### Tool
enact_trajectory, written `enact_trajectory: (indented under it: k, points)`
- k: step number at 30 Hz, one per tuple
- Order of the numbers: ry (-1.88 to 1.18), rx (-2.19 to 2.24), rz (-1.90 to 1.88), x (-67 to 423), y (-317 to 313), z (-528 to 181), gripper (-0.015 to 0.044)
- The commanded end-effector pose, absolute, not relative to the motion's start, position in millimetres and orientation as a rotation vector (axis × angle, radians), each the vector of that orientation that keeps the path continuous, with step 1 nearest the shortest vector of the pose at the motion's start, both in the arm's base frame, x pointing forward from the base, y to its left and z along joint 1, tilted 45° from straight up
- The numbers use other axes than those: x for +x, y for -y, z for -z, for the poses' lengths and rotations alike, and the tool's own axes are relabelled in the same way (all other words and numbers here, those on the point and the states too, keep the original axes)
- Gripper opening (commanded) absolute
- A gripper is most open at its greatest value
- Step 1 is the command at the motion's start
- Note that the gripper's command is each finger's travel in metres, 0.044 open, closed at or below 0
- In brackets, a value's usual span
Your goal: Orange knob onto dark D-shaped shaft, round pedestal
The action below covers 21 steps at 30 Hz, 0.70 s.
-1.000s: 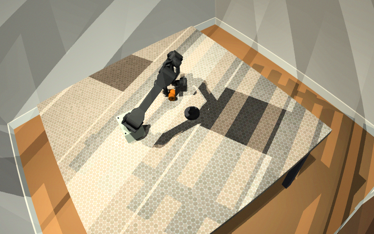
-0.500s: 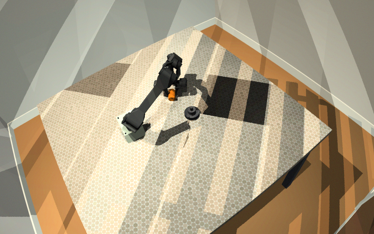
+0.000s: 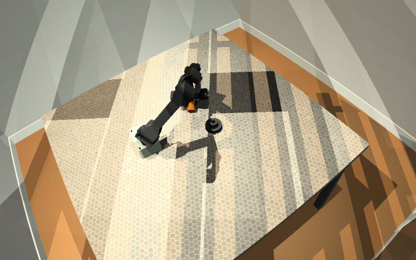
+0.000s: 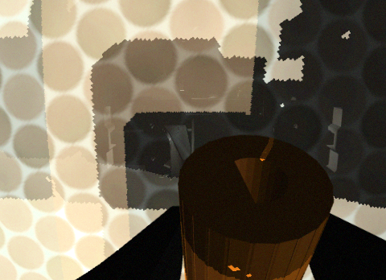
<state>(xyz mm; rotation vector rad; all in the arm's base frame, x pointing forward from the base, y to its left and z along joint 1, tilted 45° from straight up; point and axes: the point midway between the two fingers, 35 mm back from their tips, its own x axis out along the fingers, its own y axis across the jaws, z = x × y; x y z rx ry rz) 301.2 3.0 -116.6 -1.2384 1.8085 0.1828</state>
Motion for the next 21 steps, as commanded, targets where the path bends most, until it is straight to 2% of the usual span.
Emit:
enact_trajectory:
  k: [1, 21]
  points:
    - [-1.751, -1.219, -0.227, 298, -2, 113, 0.0179]
    - [-1.453, -1.107, -0.415, 286, 8, 98, 0.0179]
